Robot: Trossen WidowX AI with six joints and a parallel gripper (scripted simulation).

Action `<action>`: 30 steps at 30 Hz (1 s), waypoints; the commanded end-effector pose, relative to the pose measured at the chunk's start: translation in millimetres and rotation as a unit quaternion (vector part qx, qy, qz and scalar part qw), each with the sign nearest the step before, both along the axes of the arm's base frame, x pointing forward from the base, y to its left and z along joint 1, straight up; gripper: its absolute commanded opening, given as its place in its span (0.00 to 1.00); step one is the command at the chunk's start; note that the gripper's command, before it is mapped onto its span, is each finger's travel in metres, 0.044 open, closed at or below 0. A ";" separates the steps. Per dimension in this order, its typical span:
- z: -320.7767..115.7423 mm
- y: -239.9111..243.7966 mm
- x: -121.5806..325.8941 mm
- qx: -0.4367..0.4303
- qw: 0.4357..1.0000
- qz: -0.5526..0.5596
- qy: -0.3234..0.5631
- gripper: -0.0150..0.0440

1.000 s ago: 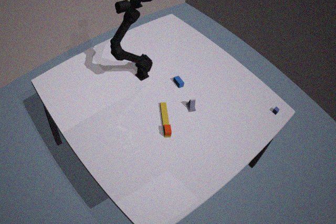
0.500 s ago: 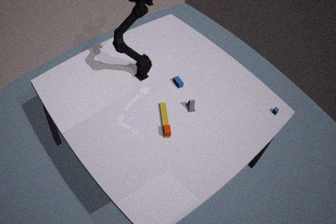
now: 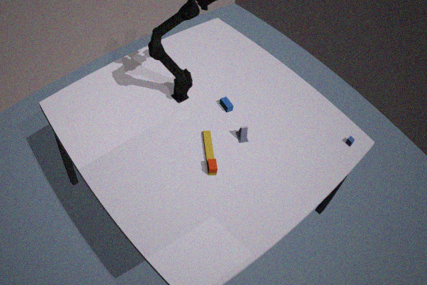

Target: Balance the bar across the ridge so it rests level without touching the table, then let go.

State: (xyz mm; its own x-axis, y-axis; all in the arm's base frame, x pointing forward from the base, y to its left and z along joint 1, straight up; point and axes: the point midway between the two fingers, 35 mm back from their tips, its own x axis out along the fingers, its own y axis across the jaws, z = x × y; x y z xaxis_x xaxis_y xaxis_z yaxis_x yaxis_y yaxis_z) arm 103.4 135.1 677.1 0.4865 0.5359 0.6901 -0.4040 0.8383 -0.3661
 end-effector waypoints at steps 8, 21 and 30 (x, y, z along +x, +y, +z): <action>-43.8 41.1 60.6 -0.159 0.980 -0.123 0.003 0.79; -86.2 51.1 126.7 -0.287 0.930 -0.228 0.021 0.79; -141.4 46.7 186.5 -0.438 0.848 -0.298 0.036 0.79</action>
